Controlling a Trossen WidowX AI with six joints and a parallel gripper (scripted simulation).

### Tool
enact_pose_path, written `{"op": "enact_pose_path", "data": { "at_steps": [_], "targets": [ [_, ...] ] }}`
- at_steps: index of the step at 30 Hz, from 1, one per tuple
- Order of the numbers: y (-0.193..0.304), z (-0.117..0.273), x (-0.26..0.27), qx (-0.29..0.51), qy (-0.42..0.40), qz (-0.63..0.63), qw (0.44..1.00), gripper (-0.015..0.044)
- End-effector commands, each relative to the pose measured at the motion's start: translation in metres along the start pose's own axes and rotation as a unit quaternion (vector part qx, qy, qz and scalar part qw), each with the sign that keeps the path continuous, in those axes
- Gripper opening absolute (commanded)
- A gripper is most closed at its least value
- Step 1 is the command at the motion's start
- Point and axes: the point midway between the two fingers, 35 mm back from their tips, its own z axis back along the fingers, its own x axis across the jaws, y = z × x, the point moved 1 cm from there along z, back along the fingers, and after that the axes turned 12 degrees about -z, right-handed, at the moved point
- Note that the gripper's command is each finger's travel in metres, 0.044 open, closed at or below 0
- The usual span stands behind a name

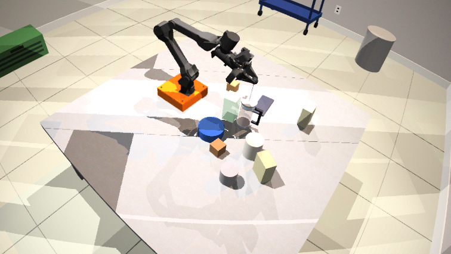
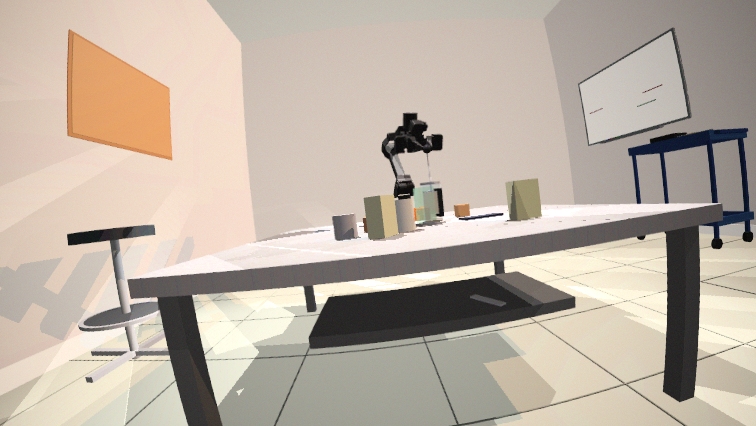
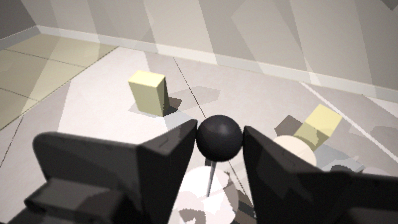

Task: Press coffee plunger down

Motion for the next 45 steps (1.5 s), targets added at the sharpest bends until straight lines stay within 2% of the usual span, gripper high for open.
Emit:
{"op": "enact_pose_path", "data": {
  "at_steps": [1,32,45],
  "targets": [
    [0.028,-0.012,-0.006,0.038,0.008,0.003,0.999,0.0124],
    [0.069,-0.04,-0.015,0.038,0.008,0.003,0.999,0.0124],
    [0.07,-0.053,-0.016,0.038,0.008,0.003,0.999,0.0124]
  ]
}}
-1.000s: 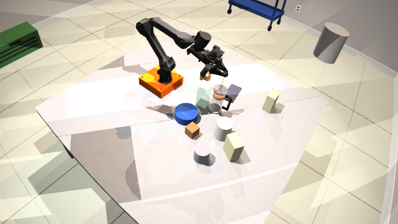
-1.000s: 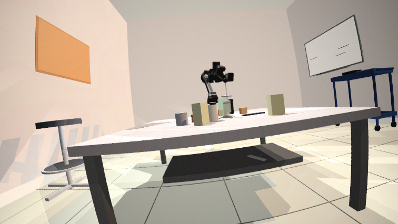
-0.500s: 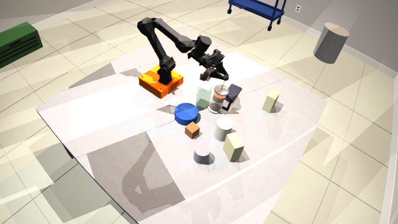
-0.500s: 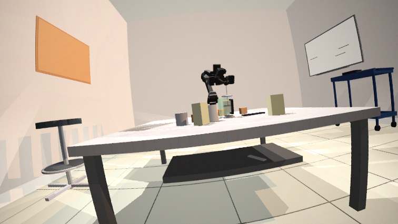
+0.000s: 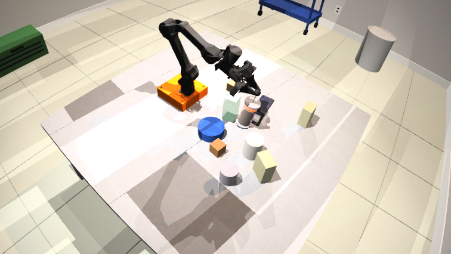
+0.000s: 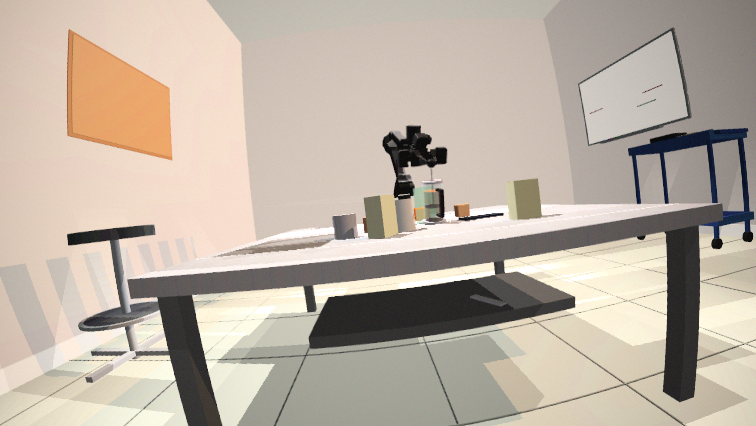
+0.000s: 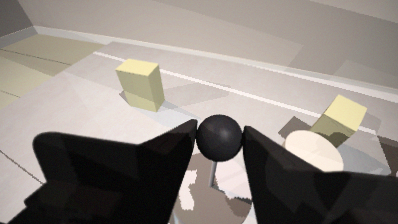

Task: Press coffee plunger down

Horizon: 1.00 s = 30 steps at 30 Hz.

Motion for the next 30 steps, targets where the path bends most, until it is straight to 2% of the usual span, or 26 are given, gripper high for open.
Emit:
{"op": "enact_pose_path", "data": {
  "at_steps": [1,30],
  "targets": [
    [0.0285,-0.0088,-0.0062,0.048,0.01,0.003,0.999,0.0124],
    [0.0221,-0.0146,-0.005,0.048,0.01,0.003,0.999,0.0124]
  ]
}}
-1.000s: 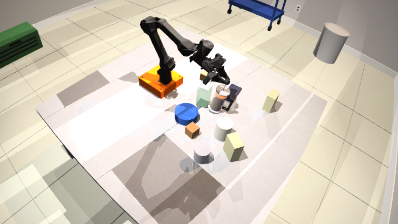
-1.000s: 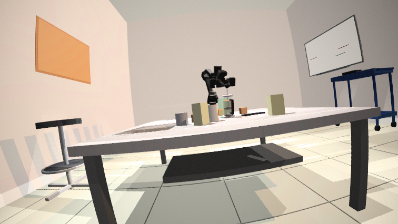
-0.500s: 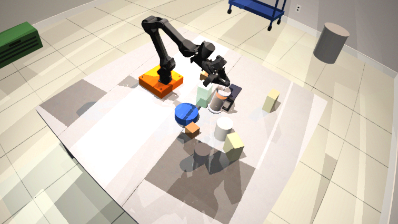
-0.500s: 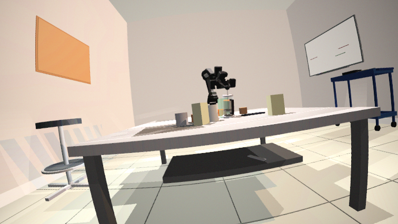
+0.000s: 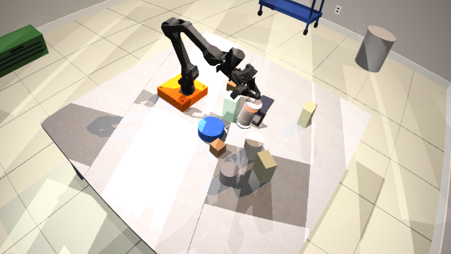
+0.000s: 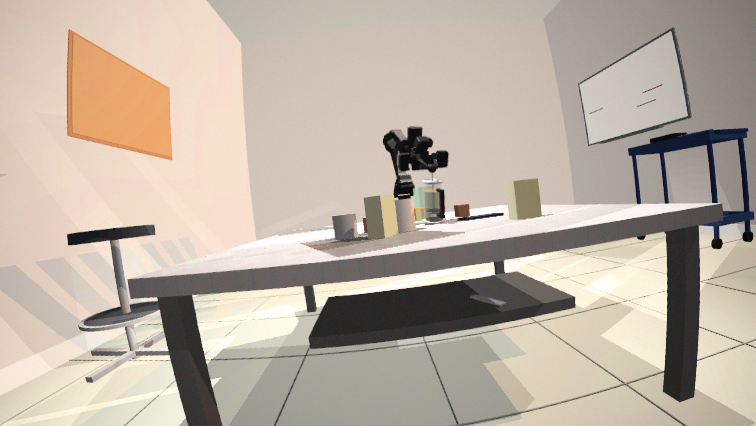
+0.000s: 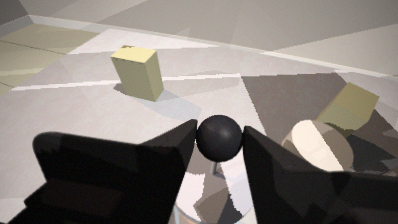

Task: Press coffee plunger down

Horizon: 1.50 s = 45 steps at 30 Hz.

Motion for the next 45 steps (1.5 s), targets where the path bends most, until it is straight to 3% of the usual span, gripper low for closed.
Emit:
{"op": "enact_pose_path", "data": {
  "at_steps": [1,45],
  "targets": [
    [0.0124,-0.005,-0.0027,0.023,0.004,0.003,1.0,0.0124],
    [0.0083,-0.0102,-0.002,0.023,0.004,0.003,1.0,0.0124]
  ]
}}
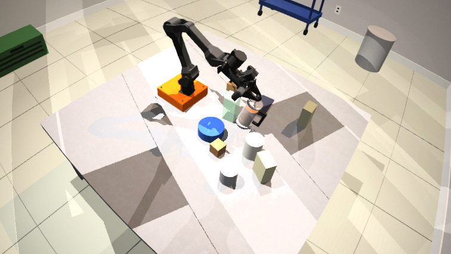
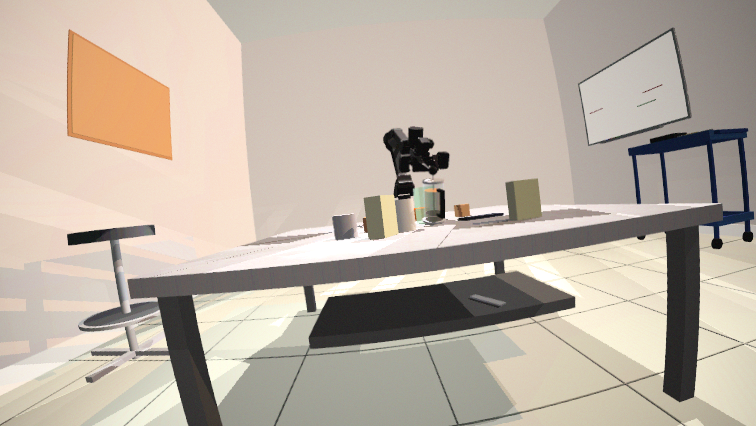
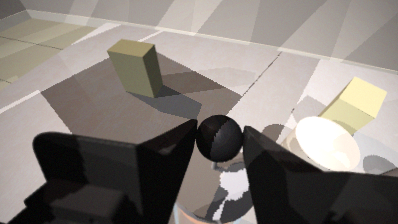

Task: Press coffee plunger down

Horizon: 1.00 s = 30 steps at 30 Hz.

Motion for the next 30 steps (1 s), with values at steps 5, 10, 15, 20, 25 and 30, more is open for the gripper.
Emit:
{"op": "enact_pose_path", "data": {
  "at_steps": [5,10,15,20,25,30],
  "targets": [
    [0.0052,-0.0032,-0.0012,0.011,0.002,0.004,1.0,0.0124],
    [0.0044,-0.0035,-0.001,0.011,0.002,0.004,1.0,0.0124],
    [0.0041,-0.0041,-0.001,0.011,0.002,0.004,1.0,0.0124],
    [0.0039,-0.0048,-0.0009,0.011,0.002,0.004,1.0,0.0124],
    [-0.0004,-0.0024,0.0,0.002,0.0,0.0,1.0,0.0124],
    [-0.0004,-0.0024,0.0,0.002,0.0,0.0,1.0,0.0124]
  ]
}}
